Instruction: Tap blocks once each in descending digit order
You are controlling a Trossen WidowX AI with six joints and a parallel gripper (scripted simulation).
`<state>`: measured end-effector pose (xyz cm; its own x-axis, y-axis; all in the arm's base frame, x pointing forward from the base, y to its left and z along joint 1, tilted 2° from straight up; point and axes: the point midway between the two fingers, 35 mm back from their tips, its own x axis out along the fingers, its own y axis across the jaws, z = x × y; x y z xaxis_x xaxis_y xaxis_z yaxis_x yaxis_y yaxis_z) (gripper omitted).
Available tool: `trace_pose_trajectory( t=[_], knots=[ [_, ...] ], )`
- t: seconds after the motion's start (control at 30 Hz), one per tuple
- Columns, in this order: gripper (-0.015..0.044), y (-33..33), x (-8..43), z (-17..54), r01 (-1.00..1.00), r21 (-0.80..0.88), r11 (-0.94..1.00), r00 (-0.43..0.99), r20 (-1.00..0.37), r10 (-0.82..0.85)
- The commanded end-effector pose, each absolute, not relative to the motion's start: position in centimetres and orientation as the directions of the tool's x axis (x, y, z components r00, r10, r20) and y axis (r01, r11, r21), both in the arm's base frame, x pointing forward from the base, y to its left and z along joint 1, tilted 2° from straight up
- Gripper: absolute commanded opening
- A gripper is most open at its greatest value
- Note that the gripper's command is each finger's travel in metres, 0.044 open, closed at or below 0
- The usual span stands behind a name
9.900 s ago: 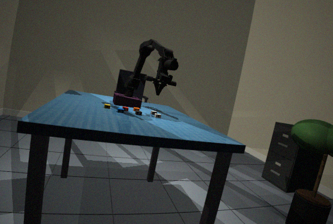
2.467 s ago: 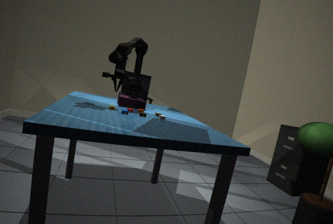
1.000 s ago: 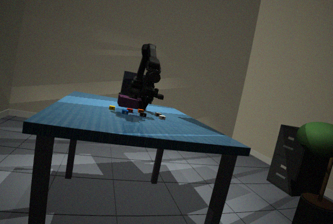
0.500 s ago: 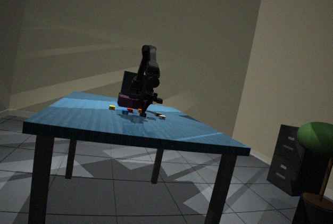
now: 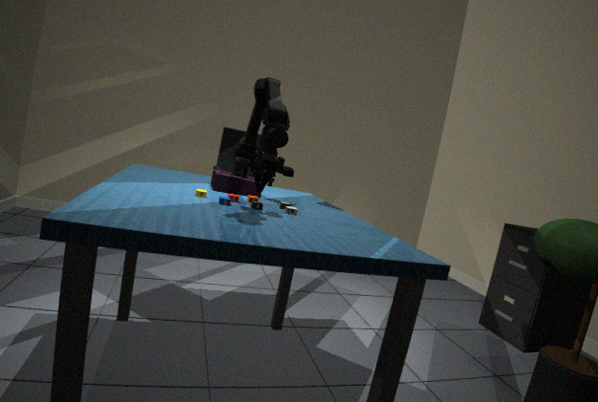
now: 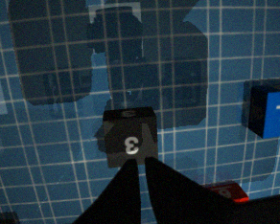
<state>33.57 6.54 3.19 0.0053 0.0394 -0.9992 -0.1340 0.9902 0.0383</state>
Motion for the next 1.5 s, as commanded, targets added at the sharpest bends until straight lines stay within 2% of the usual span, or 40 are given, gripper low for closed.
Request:
trace_pose_trajectory(
  t=[0.0, 0.1, 0.33, 0.63, 0.9, 1.17, 1.47],
  knots=[
    [0.002, 6.4, 33.9, 8.4, -0.135, 0.041, 0.99, 0.024, -0.999, 0.044],
    [0.002, 6.3, 33.7, 10.8, -0.135, 0.041, 0.99, 0.024, -0.999, 0.044],
    [0.002, 7.2, 33.1, 10.8, -0.135, 0.041, 0.99, 0.023, -0.999, 0.045],
    [0.002, 16.0, 24.0, 11.0, -0.134, 0.051, 0.99, 0.015, -0.998, 0.054],
    [0.002, 16.1, 23.9, 10.4, -0.13, 0.048, 0.99, 0.015, -0.999, 0.05],
    [0.002, 16.5, 23.9, 3.0, -0.133, 0.051, 0.99, 0.014, -0.998, 0.053],
    [0.002, 16.5, 23.9, 2.3, -0.134, 0.052, 0.99, 0.014, -0.998, 0.054]
  ],
)
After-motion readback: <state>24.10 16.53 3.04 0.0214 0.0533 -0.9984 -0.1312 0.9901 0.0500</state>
